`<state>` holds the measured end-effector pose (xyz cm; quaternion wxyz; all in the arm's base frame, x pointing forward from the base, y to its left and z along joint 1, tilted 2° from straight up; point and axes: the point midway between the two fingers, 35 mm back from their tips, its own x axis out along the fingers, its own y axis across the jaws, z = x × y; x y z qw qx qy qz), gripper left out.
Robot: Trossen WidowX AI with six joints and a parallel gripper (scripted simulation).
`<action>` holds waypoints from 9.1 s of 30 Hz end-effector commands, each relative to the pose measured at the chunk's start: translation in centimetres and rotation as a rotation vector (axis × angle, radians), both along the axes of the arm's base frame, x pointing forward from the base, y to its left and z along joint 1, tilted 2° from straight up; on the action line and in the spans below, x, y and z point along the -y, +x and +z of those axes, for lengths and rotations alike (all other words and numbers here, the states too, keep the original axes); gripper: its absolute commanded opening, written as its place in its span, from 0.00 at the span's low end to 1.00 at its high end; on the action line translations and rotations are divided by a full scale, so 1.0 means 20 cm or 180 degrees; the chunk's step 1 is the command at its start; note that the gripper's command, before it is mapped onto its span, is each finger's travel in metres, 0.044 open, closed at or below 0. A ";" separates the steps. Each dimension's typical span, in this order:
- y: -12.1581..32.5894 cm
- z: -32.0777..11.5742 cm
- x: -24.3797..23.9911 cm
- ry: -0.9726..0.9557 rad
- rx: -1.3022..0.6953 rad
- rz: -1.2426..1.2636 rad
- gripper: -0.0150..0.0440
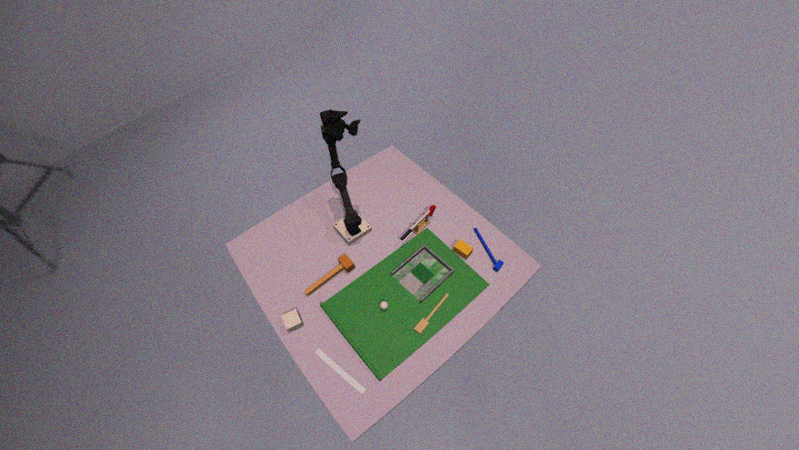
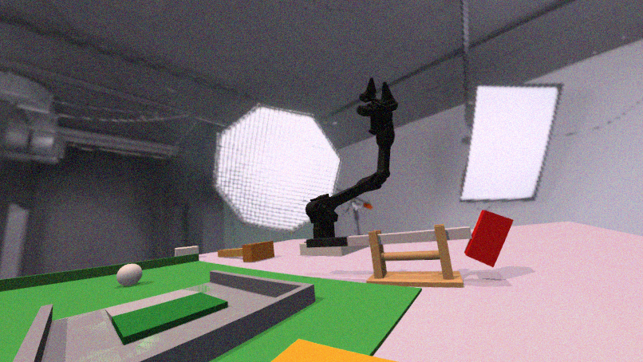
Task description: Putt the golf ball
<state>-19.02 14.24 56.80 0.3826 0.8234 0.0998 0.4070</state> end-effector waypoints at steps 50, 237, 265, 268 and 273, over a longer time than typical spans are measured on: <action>2.25 -1.12 -0.04 -0.6252 0.1627 0.0382 1.00; 2.50 -2.13 1.15 -0.7676 0.0922 0.2940 0.25; 2.25 -2.14 1.75 -0.7386 -0.1053 0.2606 0.25; 2.26 -2.18 1.75 -0.7386 -0.1053 0.2606 0.25; 2.26 -2.27 1.75 -0.7386 -0.1053 0.2606 0.25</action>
